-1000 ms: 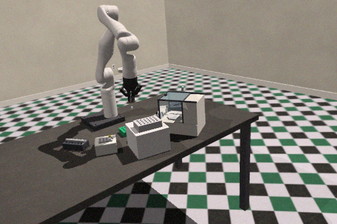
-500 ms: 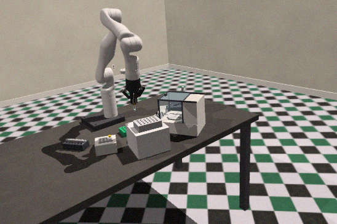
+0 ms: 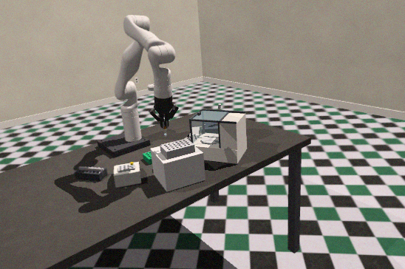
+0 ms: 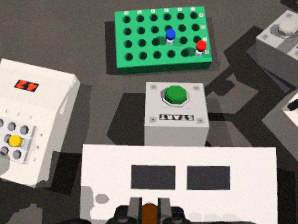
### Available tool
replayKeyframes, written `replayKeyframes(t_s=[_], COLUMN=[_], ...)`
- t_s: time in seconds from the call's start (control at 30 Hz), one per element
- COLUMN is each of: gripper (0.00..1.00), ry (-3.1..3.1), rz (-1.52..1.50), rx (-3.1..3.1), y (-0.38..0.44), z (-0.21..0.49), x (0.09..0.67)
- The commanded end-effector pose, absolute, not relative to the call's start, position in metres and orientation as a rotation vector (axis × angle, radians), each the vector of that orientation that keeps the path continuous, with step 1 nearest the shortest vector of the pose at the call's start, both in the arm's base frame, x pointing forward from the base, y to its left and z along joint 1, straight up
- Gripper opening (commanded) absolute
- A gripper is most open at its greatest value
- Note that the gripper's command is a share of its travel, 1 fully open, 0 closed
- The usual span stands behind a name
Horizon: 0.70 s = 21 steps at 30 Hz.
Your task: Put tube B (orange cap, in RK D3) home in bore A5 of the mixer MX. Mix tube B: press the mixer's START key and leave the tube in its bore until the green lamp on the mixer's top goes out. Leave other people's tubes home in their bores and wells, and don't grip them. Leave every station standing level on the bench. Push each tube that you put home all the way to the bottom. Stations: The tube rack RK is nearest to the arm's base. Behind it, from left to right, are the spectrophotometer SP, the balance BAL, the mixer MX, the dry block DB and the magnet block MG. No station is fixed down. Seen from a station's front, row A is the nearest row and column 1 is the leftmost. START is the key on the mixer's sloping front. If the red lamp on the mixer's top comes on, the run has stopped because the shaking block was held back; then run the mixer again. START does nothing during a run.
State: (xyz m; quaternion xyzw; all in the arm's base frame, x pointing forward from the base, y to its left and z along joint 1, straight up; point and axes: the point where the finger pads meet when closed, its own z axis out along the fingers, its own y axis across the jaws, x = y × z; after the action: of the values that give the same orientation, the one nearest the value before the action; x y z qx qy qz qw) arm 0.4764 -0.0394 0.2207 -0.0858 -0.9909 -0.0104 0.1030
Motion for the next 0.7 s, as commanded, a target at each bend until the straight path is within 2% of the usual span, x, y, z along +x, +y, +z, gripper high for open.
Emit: replayKeyframes(t_s=[0.0,0.3,0.67], gripper=[0.1,0.1,0.1], ry=[-2.925,-2.925,-2.925], rz=[-0.031,-0.031,-0.031], rx=[-0.253,-0.253,-0.253], y=[-0.041,-0.044,-0.044], z=[0.222,0.222,0.222], x=[0.488,0.509,0.509])
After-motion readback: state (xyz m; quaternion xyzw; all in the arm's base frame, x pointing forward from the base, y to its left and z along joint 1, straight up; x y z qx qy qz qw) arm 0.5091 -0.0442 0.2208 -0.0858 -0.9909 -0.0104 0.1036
